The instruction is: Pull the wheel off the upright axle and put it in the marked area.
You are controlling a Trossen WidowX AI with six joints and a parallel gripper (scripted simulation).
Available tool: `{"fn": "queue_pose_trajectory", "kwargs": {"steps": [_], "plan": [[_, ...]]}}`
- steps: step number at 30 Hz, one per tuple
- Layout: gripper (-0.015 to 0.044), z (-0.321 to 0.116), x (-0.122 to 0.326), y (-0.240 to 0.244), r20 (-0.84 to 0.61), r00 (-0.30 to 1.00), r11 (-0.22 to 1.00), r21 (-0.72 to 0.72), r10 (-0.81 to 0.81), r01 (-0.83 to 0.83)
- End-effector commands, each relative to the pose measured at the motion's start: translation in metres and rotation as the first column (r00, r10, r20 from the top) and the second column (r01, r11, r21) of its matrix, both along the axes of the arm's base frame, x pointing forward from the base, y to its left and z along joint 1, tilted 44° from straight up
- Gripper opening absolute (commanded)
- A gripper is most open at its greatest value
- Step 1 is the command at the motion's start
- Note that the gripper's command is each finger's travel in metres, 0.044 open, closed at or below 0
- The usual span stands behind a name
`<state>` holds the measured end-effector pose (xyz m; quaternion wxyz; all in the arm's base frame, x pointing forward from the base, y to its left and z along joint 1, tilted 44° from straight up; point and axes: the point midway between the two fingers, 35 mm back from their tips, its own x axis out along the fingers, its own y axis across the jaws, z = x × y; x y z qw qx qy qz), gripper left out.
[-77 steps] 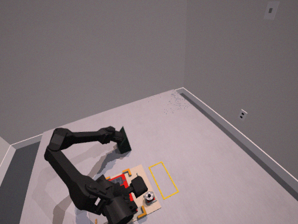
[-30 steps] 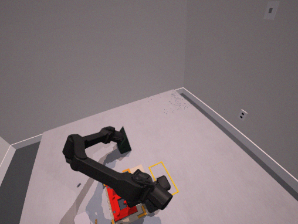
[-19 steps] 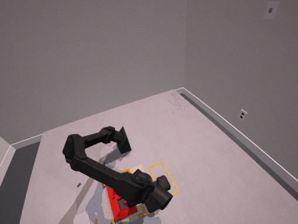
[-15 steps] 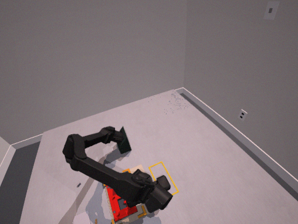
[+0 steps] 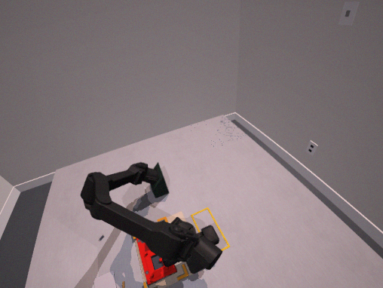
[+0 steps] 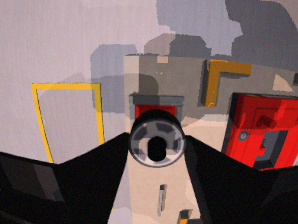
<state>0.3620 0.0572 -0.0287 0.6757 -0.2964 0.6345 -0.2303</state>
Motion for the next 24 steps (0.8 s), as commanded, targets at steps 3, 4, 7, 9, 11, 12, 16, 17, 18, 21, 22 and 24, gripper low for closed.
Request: {"fn": "queue_pose_trajectory", "kwargs": {"steps": [3,4,7,9,11,12,16,17,18,21,22,24], "plan": [[0.0,0.0029,-0.0005,0.0044,0.002,1.0,1.0,0.003,0.003,-0.003],[0.0,0.0031,-0.0005,0.0047,0.002,1.0,1.0,0.003,0.003,-0.003],[0.0,0.0038,-0.0006,0.0054,0.002,1.0,1.0,0.002,0.003,-0.003],[0.0,0.0043,-0.0006,0.0058,0.002,1.0,1.0,0.002,0.003,-0.003],[0.0,0.0047,-0.0007,0.0063,0.002,1.0,1.0,0.002,0.003,-0.003],[0.0,0.005,-0.0007,0.0065,0.002,1.0,1.0,0.002,0.003,-0.004],[0.0,0.0059,-0.0008,0.0075,0.002,1.0,1.0,0.002,0.004,-0.004],[0.0,0.0061,-0.0008,0.0077,0.002,1.0,1.0,0.002,0.004,-0.004],[0.0,0.0064,-0.0009,0.0079,0.002,1.0,1.0,0.002,0.004,-0.004],[0.0,0.007,-0.0009,0.0086,0.002,1.0,1.0,0.002,0.004,-0.004],[0.0,0.0073,-0.001,0.0088,0.002,1.0,1.0,0.002,0.004,-0.004],[0.0,0.0077,-0.001,0.0093,0.002,1.0,1.0,0.002,0.005,-0.005]]}}
